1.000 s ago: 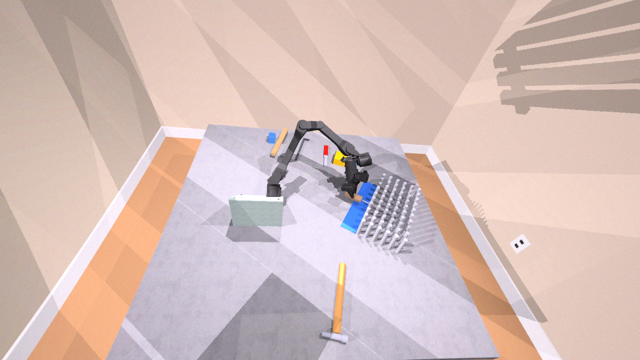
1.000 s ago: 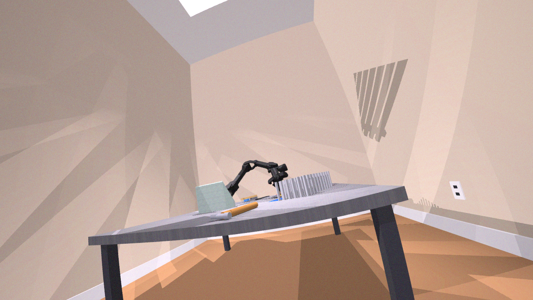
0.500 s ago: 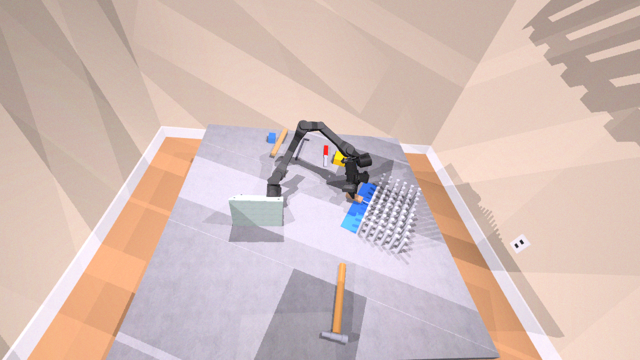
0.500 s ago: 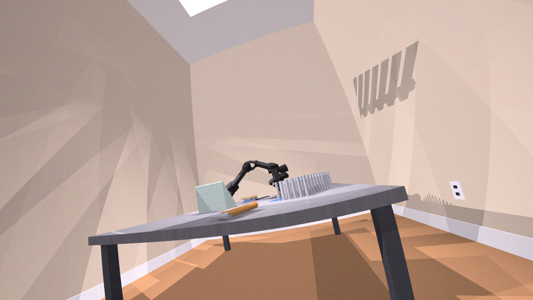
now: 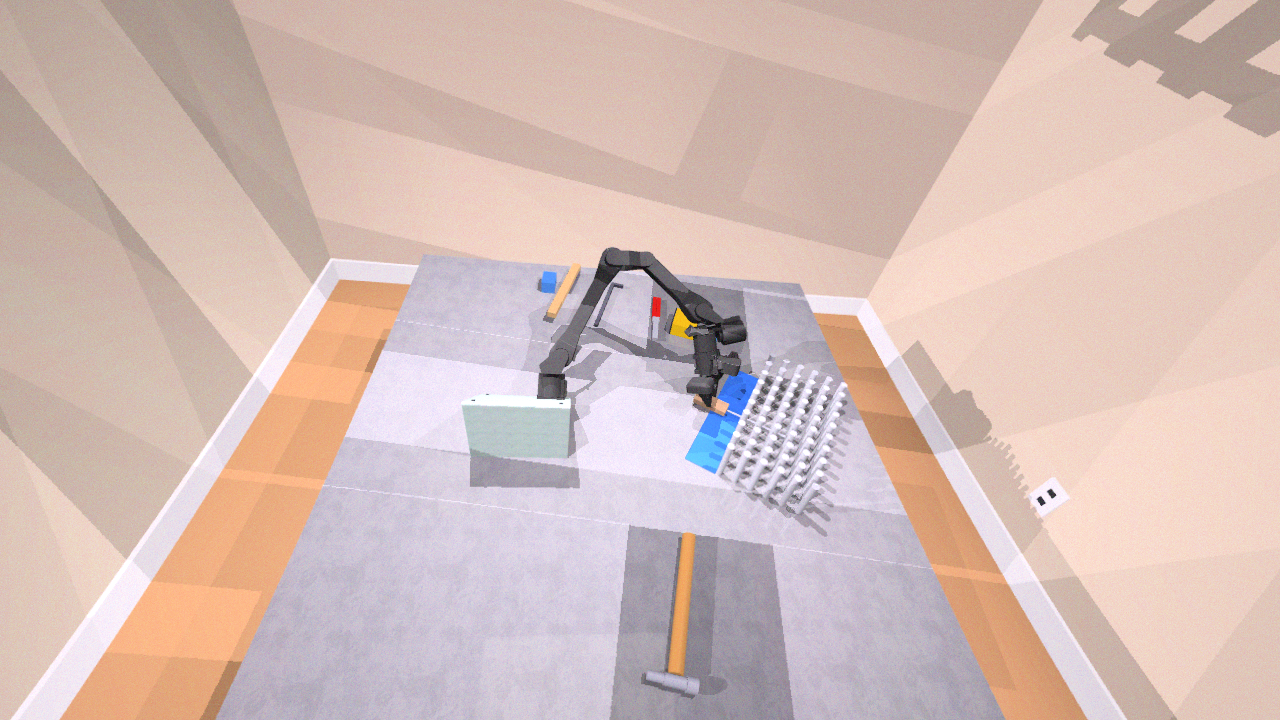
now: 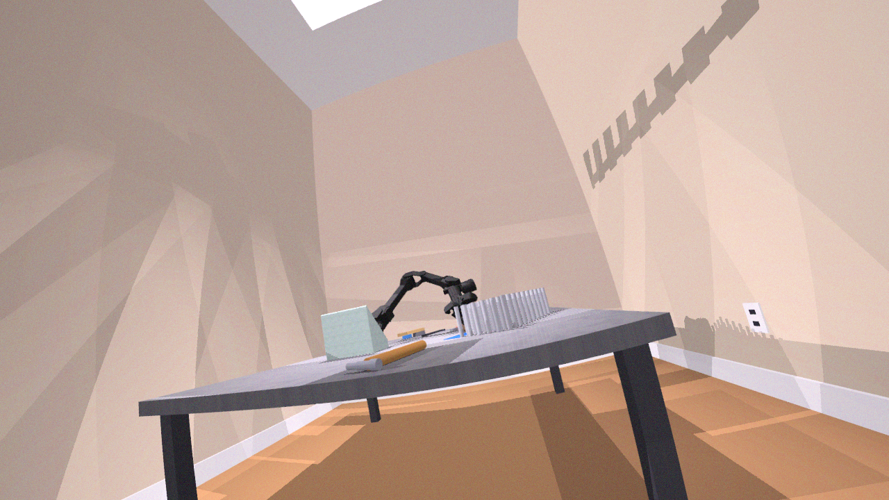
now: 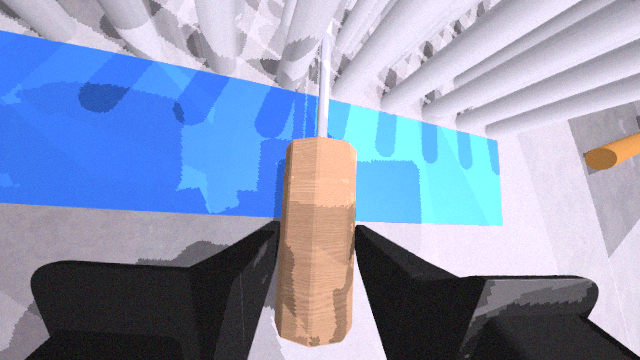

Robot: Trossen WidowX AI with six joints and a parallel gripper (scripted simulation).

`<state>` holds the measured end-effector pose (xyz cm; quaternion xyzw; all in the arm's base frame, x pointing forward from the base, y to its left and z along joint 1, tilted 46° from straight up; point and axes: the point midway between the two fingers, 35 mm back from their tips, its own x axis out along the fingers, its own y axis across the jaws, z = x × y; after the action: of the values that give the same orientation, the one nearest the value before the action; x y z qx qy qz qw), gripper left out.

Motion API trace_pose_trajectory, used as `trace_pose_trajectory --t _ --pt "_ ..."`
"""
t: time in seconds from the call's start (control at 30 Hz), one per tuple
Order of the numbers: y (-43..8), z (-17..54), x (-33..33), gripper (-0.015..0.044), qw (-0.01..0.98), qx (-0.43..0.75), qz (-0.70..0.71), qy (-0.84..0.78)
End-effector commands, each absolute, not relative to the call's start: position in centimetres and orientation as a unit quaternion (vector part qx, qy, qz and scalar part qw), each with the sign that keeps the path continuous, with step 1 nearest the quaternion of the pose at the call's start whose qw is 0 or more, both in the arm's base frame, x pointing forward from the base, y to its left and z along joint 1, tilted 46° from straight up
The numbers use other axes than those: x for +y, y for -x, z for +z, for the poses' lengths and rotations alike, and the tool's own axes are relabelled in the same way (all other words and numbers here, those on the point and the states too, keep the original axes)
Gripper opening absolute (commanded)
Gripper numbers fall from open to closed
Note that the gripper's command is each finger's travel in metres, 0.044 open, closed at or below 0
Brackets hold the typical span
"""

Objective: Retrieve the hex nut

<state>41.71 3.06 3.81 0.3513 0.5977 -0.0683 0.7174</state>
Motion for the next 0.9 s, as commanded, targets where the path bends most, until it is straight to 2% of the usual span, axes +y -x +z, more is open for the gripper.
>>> trace_pose_trajectory --t 0.0,0.87 --pt "-41.5 3.7 3.1 0.0000 0.717 0.598 -0.072 -0.351" --pt "-40.0 4.3 3.8 0.0000 0.717 0.598 -0.071 -0.352"
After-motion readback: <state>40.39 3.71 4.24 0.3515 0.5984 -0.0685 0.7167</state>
